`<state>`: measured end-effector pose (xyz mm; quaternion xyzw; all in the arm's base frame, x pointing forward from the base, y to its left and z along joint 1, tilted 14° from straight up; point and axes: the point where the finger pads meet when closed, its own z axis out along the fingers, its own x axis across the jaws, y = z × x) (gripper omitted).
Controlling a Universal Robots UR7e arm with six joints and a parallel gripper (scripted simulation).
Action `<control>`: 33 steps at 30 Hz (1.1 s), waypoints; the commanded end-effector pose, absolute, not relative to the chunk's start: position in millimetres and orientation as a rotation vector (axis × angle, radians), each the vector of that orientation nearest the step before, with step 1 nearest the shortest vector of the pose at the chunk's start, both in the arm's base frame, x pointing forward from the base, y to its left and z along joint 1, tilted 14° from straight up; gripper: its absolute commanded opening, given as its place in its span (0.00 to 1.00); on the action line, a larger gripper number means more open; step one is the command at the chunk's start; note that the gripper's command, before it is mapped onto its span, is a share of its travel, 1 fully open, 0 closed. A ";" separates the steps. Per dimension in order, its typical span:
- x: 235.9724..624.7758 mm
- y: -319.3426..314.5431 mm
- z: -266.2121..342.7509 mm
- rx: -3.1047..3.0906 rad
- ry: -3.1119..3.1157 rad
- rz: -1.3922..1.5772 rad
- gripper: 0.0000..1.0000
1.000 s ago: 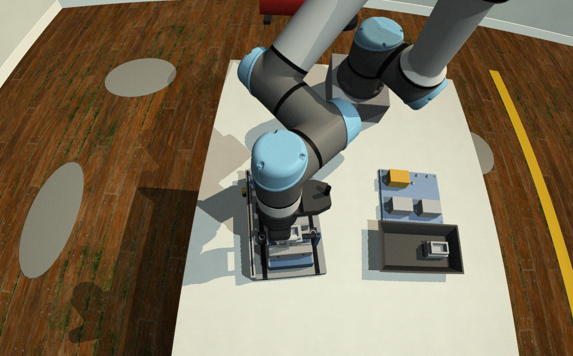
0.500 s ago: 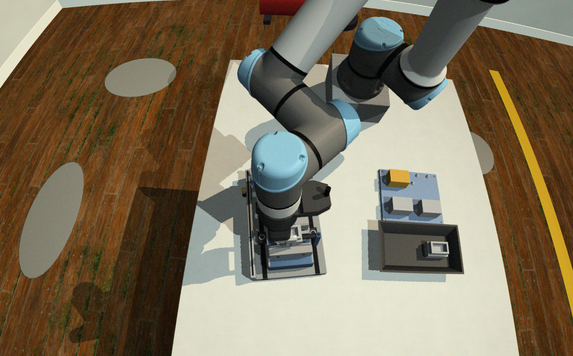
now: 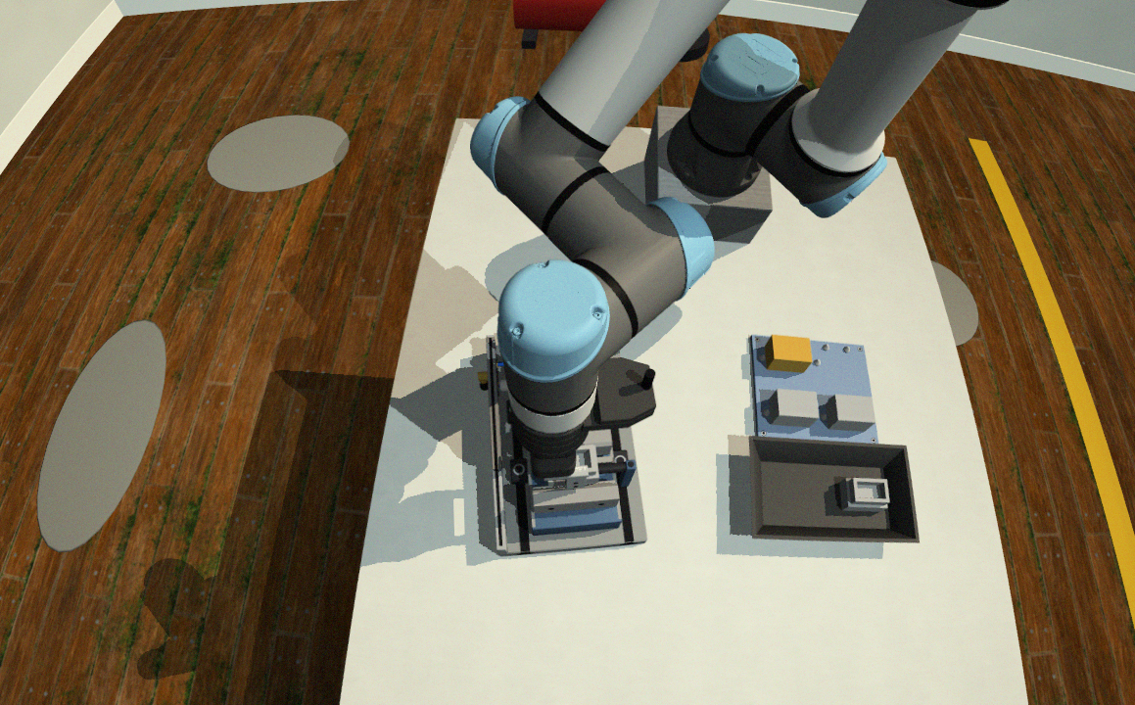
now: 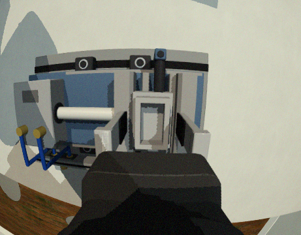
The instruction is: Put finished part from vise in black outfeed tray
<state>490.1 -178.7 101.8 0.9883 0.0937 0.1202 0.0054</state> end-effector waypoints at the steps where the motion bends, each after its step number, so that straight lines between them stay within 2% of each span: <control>1: 490.4 -179.0 102.4 3.093 0.293 0.378 1.00; 27: 490.4 -179.0 102.4 3.093 0.293 0.378 1.00; 28: 490.4 -179.0 102.4 3.093 0.293 0.378 0.00; 33: 490.4 -179.0 102.4 3.093 0.293 0.378 0.00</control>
